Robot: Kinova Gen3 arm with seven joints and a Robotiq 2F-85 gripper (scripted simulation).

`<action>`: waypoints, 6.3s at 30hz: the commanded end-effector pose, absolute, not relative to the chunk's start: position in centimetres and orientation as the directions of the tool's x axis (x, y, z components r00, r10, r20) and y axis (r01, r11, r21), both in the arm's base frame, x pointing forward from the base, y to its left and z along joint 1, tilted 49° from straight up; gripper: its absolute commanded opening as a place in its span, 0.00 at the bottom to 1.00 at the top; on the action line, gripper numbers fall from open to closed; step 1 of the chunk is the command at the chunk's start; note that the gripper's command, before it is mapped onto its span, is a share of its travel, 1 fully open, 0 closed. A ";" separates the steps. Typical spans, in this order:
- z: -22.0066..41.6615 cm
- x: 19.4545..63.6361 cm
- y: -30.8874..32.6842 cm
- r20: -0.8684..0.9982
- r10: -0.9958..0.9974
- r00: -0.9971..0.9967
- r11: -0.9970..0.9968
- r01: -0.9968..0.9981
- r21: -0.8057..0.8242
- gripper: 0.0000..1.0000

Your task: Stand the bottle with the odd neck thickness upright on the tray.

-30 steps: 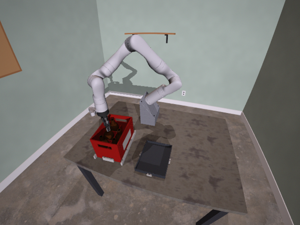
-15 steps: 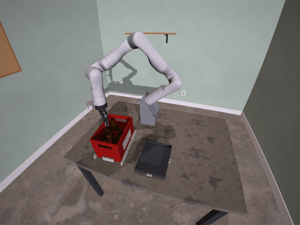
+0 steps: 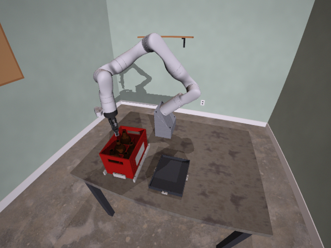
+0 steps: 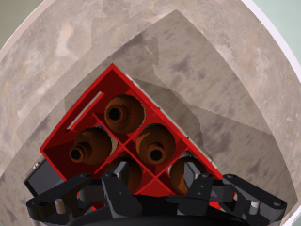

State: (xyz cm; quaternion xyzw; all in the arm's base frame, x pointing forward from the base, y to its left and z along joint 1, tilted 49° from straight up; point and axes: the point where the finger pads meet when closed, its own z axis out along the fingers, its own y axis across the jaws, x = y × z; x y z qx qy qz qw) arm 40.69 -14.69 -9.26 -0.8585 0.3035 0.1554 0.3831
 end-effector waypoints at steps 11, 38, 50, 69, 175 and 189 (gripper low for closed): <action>-9.2 40.7 -14.9 -0.497 -0.405 0.767 -0.522 -0.640 -0.563 0.00; -8.9 40.8 -14.7 -0.497 -0.405 0.768 -0.522 -0.640 -0.563 0.00; -2.5 39.7 -9.0 -0.498 -0.404 0.767 -0.523 -0.641 -0.562 0.00; -2.5 39.7 -9.0 -0.498 -0.404 0.767 -0.523 -0.641 -0.562 0.64; -5.3 39.6 -5.6 -0.497 -0.405 0.767 -0.522 -0.640 -0.563 0.64; -5.3 39.6 -5.6 -0.497 -0.405 0.767 -0.522 -0.640 -0.563 0.64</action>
